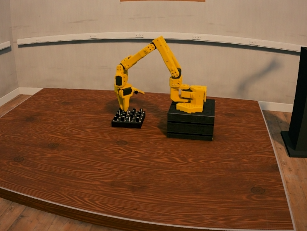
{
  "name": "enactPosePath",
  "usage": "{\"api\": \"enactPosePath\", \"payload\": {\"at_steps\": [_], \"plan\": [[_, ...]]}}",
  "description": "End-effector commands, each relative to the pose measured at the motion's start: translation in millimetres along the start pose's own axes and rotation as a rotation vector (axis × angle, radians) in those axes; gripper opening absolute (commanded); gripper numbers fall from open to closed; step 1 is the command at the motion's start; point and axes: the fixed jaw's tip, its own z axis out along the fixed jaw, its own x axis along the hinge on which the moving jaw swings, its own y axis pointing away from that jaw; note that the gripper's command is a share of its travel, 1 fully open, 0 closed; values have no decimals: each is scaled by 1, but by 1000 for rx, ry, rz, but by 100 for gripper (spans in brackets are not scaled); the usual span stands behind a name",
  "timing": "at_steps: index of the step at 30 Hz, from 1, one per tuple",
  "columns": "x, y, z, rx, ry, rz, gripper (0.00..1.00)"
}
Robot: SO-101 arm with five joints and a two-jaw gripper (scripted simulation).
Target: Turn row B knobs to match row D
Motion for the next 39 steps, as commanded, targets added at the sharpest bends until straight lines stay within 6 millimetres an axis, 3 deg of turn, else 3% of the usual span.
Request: {"api": "enactPosePath", "payload": {"at_steps": [1,39], "plan": [[0,0,3,4,-2,-7,10],[-2,-2,7,4,-2,-7,10]]}}
